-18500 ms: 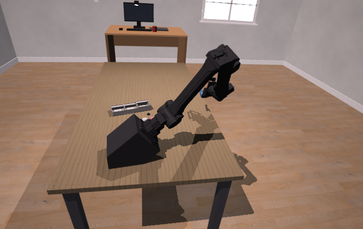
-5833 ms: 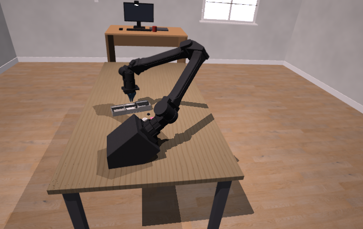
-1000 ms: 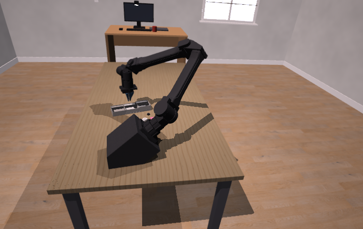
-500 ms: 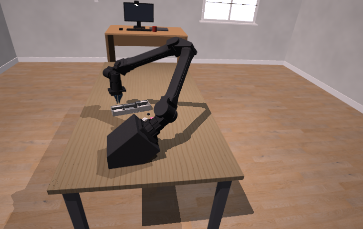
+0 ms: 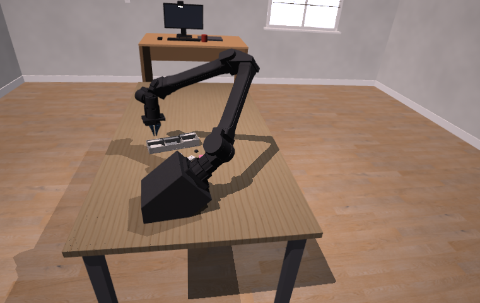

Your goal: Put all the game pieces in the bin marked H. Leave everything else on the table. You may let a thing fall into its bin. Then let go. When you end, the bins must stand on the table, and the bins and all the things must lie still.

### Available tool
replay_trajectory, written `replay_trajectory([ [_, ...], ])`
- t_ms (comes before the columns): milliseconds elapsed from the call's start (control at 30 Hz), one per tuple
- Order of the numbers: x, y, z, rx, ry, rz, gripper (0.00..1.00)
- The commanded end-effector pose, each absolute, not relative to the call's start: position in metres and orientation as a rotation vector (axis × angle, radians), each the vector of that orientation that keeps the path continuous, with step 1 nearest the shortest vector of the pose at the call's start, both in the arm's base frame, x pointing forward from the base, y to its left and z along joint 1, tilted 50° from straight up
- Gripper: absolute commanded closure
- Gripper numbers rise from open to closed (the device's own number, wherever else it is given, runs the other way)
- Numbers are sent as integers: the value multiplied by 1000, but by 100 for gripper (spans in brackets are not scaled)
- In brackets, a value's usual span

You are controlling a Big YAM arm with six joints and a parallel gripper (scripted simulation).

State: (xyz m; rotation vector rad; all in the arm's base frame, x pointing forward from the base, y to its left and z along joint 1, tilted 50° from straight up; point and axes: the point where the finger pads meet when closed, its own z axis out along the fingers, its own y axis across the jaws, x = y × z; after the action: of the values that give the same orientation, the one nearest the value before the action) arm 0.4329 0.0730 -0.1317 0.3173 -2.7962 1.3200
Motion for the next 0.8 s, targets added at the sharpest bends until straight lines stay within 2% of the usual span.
replay_trajectory([
  [0,435,64,-140,317,-2793,1318,92],
  [167,436,57,-145,317,-2793,1319,92],
  [200,442,78,-132,359,-2839,1322,92],
  [533,437,35,-163,317,-2792,1319,92],
  [767,455,52,-150,330,-2856,1320,92],
])
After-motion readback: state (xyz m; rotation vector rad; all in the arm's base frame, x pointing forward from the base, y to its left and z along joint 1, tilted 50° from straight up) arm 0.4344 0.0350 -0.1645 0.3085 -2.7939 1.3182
